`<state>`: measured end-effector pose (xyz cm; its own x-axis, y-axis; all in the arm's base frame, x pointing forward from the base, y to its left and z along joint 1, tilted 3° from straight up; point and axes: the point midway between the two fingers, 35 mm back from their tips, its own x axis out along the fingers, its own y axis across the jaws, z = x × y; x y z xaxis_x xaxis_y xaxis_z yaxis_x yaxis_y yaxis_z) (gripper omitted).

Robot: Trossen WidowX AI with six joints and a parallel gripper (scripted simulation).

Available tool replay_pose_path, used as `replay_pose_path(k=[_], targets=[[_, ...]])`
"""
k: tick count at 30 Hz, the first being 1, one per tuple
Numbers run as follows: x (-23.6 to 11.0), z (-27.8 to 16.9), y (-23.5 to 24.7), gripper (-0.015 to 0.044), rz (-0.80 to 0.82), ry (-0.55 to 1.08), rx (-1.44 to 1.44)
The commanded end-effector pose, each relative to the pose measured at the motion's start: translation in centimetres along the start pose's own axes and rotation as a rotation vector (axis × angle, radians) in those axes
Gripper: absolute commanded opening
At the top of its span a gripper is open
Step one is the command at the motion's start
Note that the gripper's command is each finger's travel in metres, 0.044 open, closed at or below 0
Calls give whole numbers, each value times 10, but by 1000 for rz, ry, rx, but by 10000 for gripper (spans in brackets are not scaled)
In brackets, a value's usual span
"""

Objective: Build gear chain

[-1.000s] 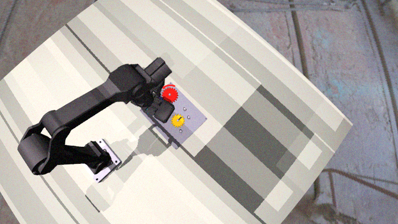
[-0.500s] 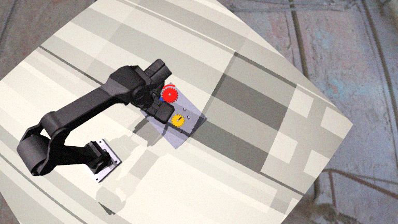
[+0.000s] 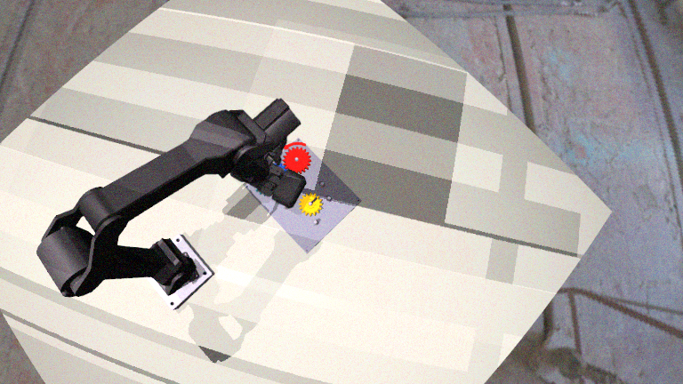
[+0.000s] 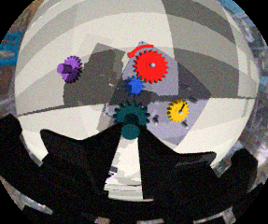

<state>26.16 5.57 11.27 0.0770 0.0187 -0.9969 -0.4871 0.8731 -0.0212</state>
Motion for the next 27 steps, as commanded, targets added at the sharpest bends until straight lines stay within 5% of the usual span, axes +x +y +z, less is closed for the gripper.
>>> replay_pose_path(k=[1, 12, 27], targets=[[6, -1, 1, 0, 4, 3, -56], [22, -1, 0, 0, 5, 3, -109], [43, -2, 1, 0, 4, 3, 162]])
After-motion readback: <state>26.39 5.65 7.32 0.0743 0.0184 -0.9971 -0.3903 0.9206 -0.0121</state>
